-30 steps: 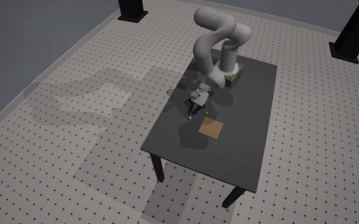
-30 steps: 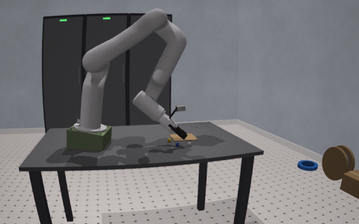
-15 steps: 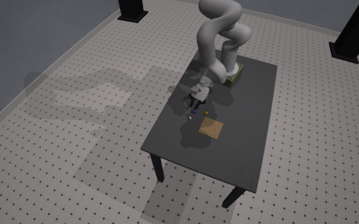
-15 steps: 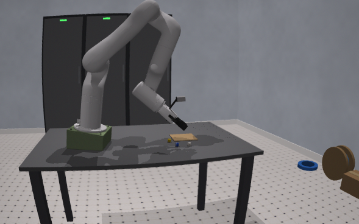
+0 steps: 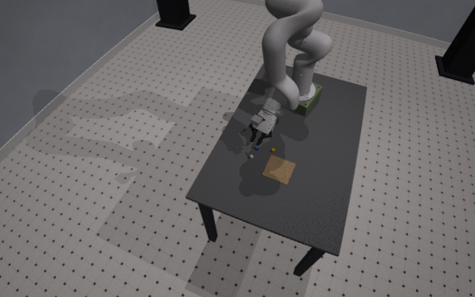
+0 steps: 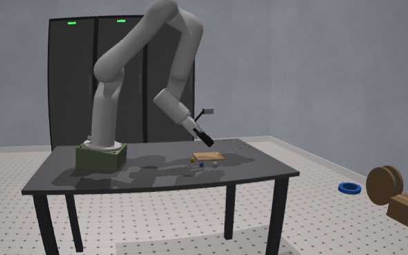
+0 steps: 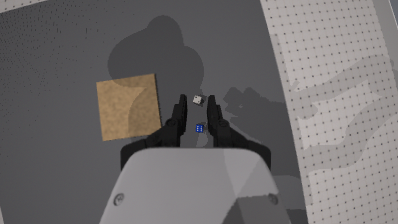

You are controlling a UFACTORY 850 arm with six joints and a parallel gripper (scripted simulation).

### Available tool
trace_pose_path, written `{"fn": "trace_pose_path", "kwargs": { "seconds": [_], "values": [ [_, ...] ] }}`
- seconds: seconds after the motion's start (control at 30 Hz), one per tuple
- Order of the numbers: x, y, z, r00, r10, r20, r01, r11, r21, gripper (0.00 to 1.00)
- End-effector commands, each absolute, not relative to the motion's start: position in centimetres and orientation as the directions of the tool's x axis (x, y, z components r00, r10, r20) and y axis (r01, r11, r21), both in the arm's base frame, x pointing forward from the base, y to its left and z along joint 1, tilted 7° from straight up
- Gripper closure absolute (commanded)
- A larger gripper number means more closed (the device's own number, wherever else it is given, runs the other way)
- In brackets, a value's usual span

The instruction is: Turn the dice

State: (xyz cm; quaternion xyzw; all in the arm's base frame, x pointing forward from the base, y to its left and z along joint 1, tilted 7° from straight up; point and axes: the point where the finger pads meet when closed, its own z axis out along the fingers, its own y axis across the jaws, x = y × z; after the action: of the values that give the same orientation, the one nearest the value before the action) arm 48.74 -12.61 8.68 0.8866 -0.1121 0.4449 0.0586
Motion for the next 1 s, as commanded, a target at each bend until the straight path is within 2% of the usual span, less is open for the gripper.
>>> {"fn": "trace_pose_path", "kwargs": {
  "seconds": [0.0, 0.07, 0.5, 0.63, 0.83, 0.97],
  "values": [
    [49.5, -12.8, 9.2, 0.672, -0.171, 0.721, -0.251, -0.968, 0.004, 0.69],
    [49.5, -12.8, 9.2, 0.672, -0.171, 0.721, -0.251, -0.968, 0.004, 0.69],
    [51.6, -13.4, 10.7, 0.888, -0.229, 0.398, -0.251, -0.968, 0.003, 0.69],
    [51.9, -13.5, 10.9, 0.908, -0.234, 0.347, -0.25, -0.968, 0.002, 0.69],
    [53.0, -13.7, 11.6, 0.956, -0.247, 0.161, -0.25, -0.968, 0.001, 0.69],
    [53.2, -13.7, 11.9, 0.961, -0.248, 0.123, -0.251, -0.968, 0.004, 0.69]
  ]
}}
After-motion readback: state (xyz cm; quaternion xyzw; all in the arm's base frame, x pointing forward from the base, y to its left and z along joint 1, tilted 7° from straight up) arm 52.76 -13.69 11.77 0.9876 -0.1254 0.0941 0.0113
